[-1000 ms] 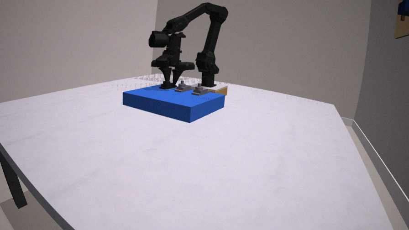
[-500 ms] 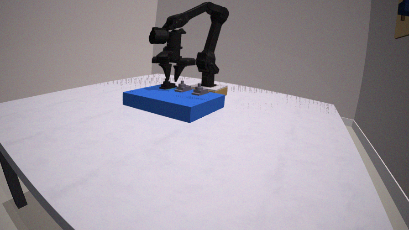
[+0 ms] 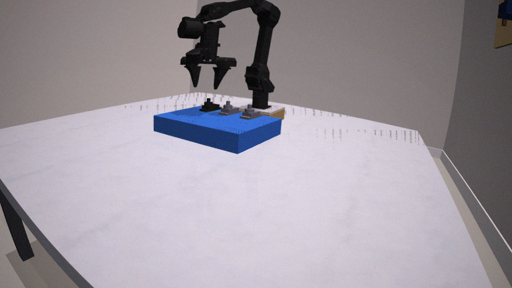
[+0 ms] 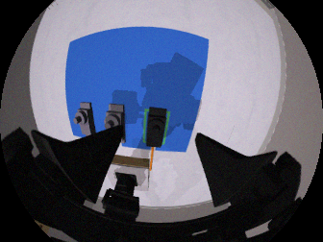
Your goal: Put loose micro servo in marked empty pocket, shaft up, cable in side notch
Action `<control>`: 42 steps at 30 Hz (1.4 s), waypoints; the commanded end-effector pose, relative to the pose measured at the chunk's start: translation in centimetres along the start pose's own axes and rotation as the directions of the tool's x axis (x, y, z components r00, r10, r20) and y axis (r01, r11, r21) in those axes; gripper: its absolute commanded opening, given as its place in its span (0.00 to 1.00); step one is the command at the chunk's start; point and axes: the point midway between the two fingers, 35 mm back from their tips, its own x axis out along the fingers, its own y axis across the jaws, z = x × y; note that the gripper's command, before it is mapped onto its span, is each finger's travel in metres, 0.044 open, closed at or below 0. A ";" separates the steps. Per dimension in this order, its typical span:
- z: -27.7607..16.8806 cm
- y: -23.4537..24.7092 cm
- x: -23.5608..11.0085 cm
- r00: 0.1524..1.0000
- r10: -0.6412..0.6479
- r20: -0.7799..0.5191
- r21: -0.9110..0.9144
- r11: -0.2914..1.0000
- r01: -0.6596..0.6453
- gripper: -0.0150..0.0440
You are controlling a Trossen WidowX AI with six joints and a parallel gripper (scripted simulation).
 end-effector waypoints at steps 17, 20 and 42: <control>5.2 0.5 -8.2 1.000 0.001 0.014 -0.008 1.000 -0.001 1.00; 5.2 0.5 -8.2 1.000 0.001 0.014 -0.008 1.000 -0.001 1.00; 5.2 0.5 -8.2 1.000 0.001 0.014 -0.008 1.000 -0.001 1.00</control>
